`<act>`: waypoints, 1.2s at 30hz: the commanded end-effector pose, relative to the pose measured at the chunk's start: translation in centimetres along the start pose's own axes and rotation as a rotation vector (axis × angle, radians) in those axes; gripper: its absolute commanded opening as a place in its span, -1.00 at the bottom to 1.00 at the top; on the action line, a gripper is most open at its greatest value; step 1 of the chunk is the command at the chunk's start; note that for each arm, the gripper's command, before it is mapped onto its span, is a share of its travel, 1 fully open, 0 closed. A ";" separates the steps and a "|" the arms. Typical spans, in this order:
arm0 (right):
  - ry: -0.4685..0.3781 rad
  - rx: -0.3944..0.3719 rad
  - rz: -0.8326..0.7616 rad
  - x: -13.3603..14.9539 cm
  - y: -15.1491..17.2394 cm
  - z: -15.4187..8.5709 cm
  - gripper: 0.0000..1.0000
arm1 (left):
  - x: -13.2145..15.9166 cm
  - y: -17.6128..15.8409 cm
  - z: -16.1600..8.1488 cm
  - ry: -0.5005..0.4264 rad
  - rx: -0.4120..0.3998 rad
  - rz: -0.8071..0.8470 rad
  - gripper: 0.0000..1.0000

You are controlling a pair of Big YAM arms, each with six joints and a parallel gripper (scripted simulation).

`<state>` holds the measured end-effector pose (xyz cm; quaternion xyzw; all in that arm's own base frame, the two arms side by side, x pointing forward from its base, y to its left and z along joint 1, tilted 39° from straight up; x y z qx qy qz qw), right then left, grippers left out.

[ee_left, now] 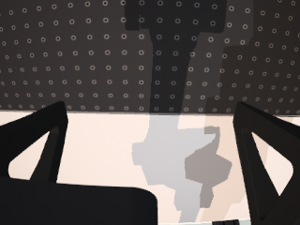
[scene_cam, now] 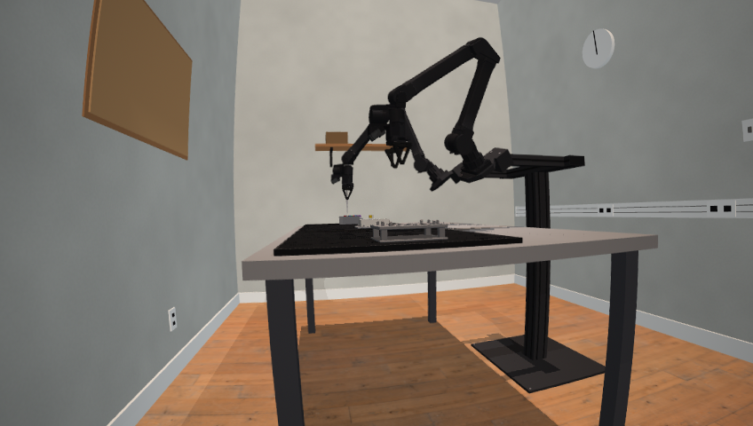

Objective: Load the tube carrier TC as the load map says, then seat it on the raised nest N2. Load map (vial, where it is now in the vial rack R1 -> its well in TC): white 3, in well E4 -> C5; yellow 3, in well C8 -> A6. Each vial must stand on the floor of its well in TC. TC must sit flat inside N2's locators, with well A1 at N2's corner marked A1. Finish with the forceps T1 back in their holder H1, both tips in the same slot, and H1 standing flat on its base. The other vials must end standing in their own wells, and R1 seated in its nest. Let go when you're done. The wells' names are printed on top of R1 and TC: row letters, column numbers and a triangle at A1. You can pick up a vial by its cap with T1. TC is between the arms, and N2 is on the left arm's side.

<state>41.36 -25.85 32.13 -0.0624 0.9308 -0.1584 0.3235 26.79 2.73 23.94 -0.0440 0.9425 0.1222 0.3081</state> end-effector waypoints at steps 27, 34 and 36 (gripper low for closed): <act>-0.010 0.005 0.002 -0.7 -0.3 1.4 -0.85 | -1.1 0.1 -0.8 -0.027 0.006 0.007 1.00; -0.005 0.002 0.003 -0.5 -0.2 1.7 -0.85 | -1.1 0.1 -0.8 -0.027 0.006 0.007 1.00; -0.004 0.000 0.003 -0.4 -0.1 1.8 -0.85 | -1.1 0.1 -0.8 -0.027 0.006 0.007 1.00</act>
Point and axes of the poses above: on each arm, the point where the finger pads meet when closed, its own z axis out along the fingers, its own y axis across the jaws, x = y × z, the point moved 3 cm from there along -z, back along the fingers, and after that the axes turned 7 degrees about -z, right-handed, at the moved point
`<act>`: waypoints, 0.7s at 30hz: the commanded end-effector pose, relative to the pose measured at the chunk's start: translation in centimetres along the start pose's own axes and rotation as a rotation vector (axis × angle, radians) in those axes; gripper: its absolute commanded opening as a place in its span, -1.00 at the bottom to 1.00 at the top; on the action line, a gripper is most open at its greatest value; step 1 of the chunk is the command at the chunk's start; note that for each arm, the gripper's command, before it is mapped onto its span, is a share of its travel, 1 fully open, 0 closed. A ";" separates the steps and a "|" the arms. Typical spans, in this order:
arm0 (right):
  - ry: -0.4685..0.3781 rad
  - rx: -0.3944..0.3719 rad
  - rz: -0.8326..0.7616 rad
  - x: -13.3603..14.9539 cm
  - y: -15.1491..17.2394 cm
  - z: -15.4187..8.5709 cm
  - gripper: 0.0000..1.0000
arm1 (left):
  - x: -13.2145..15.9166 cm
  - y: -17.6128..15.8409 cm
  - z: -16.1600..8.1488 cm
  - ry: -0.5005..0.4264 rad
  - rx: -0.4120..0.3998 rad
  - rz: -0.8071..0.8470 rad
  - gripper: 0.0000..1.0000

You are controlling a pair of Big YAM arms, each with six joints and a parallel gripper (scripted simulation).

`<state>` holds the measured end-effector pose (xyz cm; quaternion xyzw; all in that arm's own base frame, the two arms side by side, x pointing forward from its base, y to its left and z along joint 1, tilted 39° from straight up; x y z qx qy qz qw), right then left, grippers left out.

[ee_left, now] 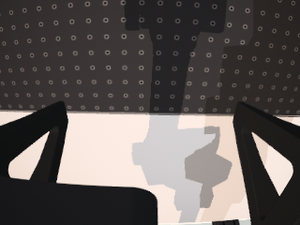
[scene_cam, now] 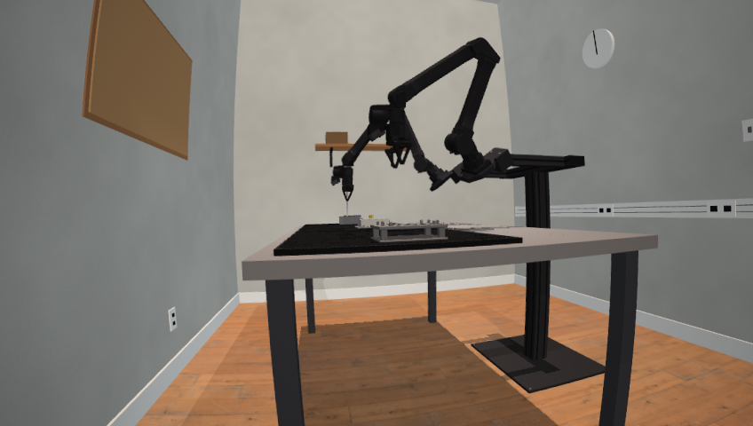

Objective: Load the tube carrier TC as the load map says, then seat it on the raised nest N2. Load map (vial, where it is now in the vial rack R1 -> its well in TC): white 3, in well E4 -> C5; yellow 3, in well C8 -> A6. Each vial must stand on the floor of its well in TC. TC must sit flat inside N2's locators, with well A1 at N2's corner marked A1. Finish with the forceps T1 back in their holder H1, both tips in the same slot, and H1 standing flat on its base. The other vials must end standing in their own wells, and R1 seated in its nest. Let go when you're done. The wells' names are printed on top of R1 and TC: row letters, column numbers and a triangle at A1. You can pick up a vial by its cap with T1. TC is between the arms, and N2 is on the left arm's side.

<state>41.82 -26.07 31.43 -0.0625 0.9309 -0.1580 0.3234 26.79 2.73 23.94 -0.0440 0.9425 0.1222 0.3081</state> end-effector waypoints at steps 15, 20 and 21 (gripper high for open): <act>0.003 -0.005 0.004 -0.1 0.2 1.5 -0.85 | -1.1 0.1 -0.8 -0.027 0.006 0.007 1.00; 0.001 -0.004 0.004 -0.1 0.2 1.6 -0.85 | -1.1 0.1 -0.8 -0.027 0.006 0.007 1.00; 0.002 -0.005 0.004 -0.1 0.2 1.7 -0.85 | -1.1 0.1 -0.8 -0.027 0.006 0.007 1.00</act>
Point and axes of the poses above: on each arm, the point where the finger pads meet when closed, its own z axis out along the fingers, its own y axis across the jaws, x = y × z, the point moved 3 cm from there along -z, back along the fingers, and after that the axes turned 7 degrees about -z, right-handed, at the moved point
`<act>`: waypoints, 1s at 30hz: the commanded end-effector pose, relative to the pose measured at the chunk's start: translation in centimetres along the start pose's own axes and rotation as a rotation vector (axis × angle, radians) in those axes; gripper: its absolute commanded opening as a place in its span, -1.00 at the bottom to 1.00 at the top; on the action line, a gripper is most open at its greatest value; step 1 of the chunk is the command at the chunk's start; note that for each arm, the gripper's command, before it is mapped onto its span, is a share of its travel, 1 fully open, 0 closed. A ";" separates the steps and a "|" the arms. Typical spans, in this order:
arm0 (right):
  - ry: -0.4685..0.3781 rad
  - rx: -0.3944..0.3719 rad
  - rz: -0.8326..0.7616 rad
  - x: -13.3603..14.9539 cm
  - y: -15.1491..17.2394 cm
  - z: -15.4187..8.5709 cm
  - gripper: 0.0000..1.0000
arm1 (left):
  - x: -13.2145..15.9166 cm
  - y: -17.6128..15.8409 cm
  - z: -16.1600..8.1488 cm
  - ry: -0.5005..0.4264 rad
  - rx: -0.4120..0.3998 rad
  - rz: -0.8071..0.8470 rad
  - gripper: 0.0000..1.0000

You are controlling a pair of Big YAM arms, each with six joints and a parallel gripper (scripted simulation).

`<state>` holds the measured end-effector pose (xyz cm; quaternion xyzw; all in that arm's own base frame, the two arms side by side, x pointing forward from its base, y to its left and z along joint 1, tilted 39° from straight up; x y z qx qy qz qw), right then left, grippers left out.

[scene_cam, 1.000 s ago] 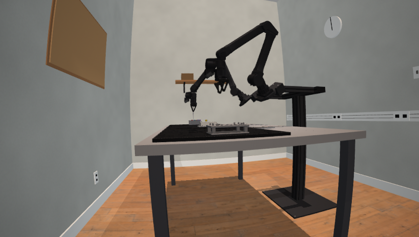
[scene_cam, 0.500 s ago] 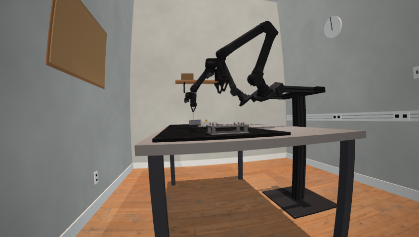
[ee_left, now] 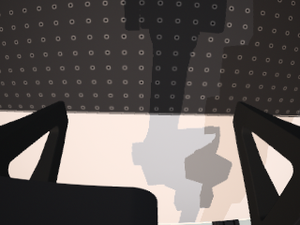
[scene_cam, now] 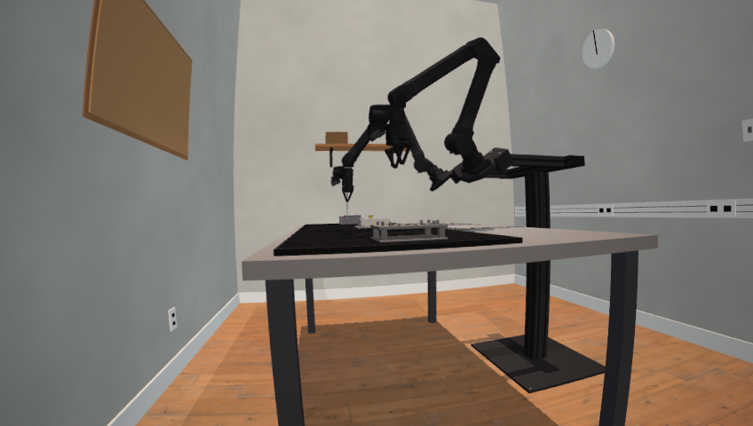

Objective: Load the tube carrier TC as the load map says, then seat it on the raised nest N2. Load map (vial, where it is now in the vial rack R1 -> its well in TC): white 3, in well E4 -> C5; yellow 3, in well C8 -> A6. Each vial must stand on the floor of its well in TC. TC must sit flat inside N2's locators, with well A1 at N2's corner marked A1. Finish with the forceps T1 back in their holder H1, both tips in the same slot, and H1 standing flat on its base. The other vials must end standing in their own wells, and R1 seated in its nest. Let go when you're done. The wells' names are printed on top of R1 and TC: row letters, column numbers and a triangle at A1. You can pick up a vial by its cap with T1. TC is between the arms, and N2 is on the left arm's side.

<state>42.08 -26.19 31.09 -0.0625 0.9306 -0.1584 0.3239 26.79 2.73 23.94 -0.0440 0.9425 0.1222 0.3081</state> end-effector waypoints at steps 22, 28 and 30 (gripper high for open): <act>0.000 -0.003 0.004 -0.2 0.1 1.6 -0.85 | -1.1 0.1 -0.8 -0.027 0.006 0.007 1.00; 0.003 -0.005 0.005 0.0 0.2 1.8 -0.85 | -1.1 0.1 -0.8 -0.027 0.006 0.007 1.00; 0.002 -0.005 0.004 -0.1 0.2 1.9 -0.85 | -1.1 0.1 -0.8 -0.027 0.006 0.007 1.00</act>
Point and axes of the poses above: on each arm, the point where the finger pads meet when closed, its own z axis out along the fingers, its own y axis across the jaws, x = y × z, the point moved 3 cm from there along -z, back along the fingers, and after that the axes turned 7 degrees about -z, right-handed, at the moved point
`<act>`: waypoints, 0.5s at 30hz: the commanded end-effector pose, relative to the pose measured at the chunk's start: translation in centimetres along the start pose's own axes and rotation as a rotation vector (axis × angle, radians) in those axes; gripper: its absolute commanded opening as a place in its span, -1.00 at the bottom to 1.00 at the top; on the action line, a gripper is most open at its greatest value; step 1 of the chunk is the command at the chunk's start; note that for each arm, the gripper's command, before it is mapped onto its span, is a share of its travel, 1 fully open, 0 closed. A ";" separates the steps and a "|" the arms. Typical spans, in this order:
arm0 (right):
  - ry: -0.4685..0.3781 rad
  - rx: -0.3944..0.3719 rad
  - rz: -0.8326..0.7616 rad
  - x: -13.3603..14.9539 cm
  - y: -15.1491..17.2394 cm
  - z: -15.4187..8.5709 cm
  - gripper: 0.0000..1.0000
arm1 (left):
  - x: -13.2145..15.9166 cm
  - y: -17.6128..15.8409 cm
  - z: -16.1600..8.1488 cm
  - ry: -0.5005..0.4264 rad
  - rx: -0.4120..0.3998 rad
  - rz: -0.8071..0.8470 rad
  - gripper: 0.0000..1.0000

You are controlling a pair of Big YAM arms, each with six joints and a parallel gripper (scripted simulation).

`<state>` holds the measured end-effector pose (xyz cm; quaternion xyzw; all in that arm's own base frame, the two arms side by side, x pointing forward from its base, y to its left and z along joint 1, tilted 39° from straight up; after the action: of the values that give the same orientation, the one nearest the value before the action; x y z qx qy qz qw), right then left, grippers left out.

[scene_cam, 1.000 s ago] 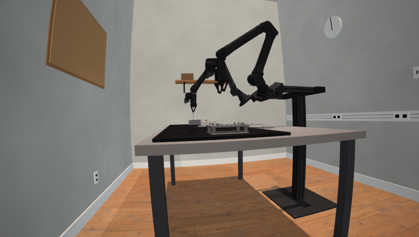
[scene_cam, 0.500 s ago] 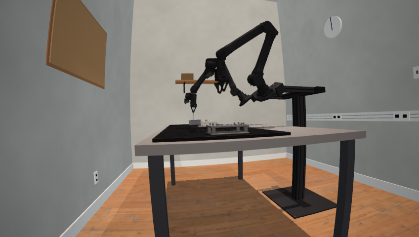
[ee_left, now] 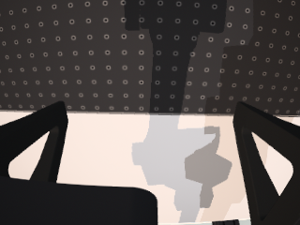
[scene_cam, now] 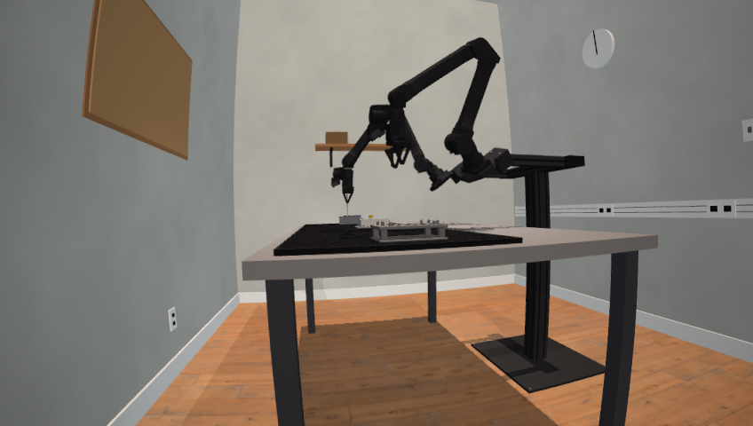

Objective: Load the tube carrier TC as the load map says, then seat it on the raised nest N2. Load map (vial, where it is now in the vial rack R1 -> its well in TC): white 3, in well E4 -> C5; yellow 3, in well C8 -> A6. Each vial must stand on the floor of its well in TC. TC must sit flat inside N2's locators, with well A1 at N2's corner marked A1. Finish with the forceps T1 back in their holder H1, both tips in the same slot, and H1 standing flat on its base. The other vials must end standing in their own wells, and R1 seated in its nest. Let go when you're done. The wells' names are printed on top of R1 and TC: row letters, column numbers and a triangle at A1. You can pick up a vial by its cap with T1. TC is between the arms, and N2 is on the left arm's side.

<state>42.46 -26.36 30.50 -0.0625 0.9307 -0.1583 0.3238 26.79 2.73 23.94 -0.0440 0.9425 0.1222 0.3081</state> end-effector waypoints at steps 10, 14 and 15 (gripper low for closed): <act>-0.001 -0.003 0.003 -0.3 0.1 1.3 -0.85 | -1.1 0.1 -0.8 -0.027 0.006 0.007 1.00; 0.001 -0.003 0.004 -0.1 0.1 1.4 -0.85 | -1.1 0.1 -0.8 -0.027 0.006 0.007 1.00; 0.001 -0.004 0.004 -0.2 0.1 1.5 -0.85 | -1.1 0.1 -0.8 -0.027 0.006 0.007 1.00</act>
<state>42.67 -26.46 30.20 -0.0625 0.9308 -0.1582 0.3236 26.79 2.73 23.94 -0.0440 0.9425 0.1222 0.3081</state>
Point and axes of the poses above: on each arm, the point where the finger pads meet when closed, its own z axis out along the fingers, its own y axis across the jaws, x = y × z, the point moved 3 cm from there along -z, back along the fingers, and after that the axes turned 7 degrees about -z, right-handed, at the moved point
